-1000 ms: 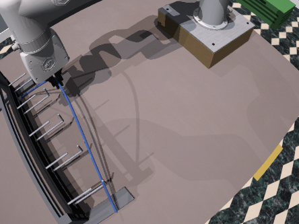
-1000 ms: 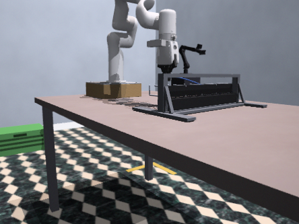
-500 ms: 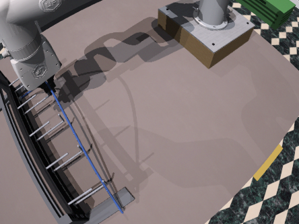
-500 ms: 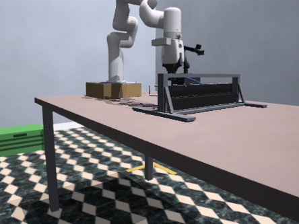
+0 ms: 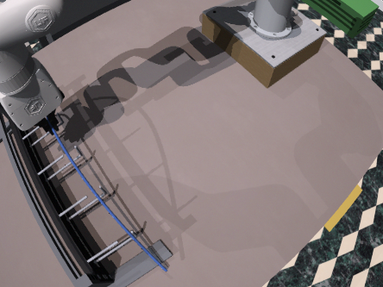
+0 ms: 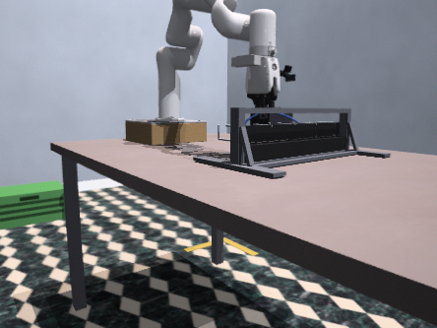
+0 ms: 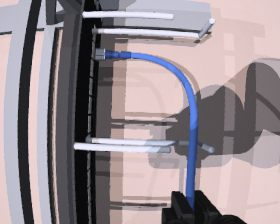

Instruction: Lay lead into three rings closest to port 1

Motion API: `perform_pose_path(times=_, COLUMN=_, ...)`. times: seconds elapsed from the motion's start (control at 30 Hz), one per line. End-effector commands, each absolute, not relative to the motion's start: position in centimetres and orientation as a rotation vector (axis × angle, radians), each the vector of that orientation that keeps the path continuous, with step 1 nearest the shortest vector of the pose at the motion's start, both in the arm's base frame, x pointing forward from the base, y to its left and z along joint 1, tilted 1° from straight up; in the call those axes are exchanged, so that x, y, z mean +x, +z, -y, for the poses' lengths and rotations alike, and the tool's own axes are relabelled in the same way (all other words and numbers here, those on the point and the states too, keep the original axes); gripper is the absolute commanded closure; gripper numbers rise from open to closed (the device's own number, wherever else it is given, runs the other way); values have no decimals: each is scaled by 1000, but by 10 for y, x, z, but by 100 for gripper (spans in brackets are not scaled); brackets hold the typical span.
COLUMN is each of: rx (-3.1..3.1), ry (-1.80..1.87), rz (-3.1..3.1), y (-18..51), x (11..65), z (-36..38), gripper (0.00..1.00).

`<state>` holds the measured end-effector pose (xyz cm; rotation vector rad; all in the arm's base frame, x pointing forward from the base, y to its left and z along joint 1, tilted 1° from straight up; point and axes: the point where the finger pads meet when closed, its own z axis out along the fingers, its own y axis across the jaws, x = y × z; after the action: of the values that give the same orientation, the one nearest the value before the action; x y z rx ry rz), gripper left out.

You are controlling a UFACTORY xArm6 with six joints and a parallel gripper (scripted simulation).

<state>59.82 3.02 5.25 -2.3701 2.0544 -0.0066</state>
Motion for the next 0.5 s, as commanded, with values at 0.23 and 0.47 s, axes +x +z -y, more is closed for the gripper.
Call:
perform_pose_path(times=0.23, rx=-2344, ry=-11, rz=-2080, y=55, x=598, z=-33, gripper=100)
perform_pose_path(times=0.47, rx=-2344, ry=-11, rz=-2080, y=55, x=593, z=-39, gripper=100)
